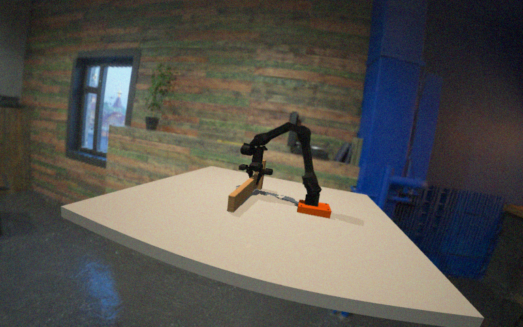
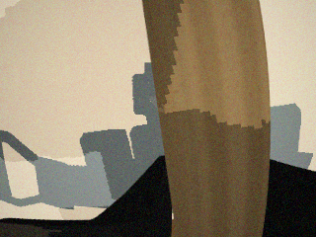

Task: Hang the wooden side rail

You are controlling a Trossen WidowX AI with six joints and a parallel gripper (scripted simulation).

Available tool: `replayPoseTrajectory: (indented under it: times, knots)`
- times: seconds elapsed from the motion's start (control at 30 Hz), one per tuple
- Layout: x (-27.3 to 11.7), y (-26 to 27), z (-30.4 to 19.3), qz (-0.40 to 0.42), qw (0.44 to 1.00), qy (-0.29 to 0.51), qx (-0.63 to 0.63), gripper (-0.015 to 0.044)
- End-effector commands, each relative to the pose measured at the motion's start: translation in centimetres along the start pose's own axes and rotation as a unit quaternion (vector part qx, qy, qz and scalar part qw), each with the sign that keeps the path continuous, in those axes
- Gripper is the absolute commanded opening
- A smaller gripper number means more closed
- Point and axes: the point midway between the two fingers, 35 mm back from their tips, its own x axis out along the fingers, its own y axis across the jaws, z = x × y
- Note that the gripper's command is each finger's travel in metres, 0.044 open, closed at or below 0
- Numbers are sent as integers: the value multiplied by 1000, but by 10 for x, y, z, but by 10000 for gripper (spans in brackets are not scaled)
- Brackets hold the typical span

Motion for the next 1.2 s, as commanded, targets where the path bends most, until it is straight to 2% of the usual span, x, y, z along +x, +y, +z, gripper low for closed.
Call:
replayPoseTrajectory:
  times: [0.0, 1.17]
  knots:
    - [-2, -1, -1, -2, 1000, 3, -3, 0]
    - [-2, -2, -5, -2, 1000, 3, -3, 0]
